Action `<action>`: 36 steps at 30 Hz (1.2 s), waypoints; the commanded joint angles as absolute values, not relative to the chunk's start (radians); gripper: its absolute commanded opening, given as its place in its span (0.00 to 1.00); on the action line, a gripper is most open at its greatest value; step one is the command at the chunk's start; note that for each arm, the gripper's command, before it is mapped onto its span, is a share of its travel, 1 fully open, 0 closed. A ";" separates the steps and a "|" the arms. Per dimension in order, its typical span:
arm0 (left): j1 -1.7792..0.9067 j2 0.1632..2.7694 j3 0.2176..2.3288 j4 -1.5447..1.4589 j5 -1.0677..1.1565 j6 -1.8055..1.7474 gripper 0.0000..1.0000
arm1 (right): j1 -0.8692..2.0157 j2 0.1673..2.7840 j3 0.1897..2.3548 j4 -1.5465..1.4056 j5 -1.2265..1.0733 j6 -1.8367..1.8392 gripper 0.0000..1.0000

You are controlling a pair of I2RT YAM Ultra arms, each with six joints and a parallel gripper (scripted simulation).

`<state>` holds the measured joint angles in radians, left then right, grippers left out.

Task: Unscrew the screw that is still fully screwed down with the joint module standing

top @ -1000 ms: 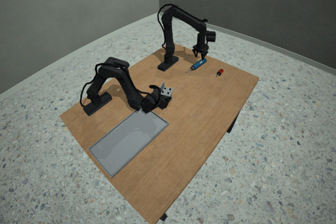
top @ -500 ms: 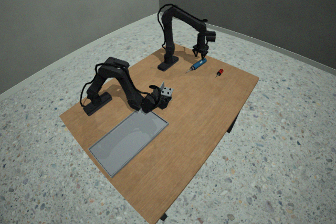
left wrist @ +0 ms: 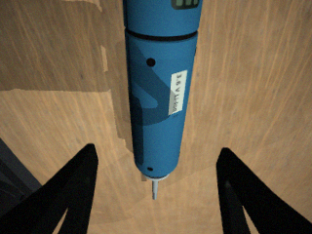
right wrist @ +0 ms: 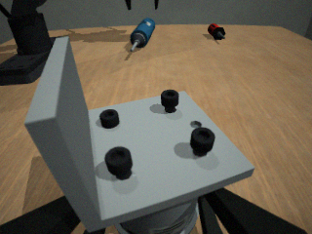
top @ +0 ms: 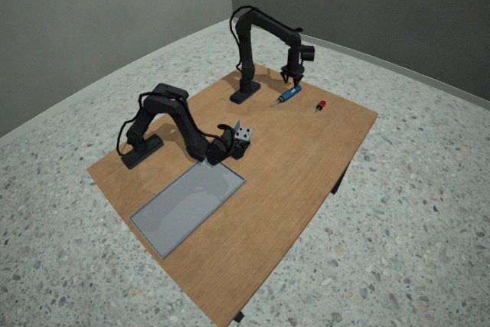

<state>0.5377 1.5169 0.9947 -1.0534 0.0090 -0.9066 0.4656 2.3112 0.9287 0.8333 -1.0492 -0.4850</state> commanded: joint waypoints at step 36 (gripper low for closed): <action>0.537 1.509 1.003 -1.053 0.000 -0.914 0.65 | 0.453 2.278 0.927 0.837 -1.057 -0.479 0.59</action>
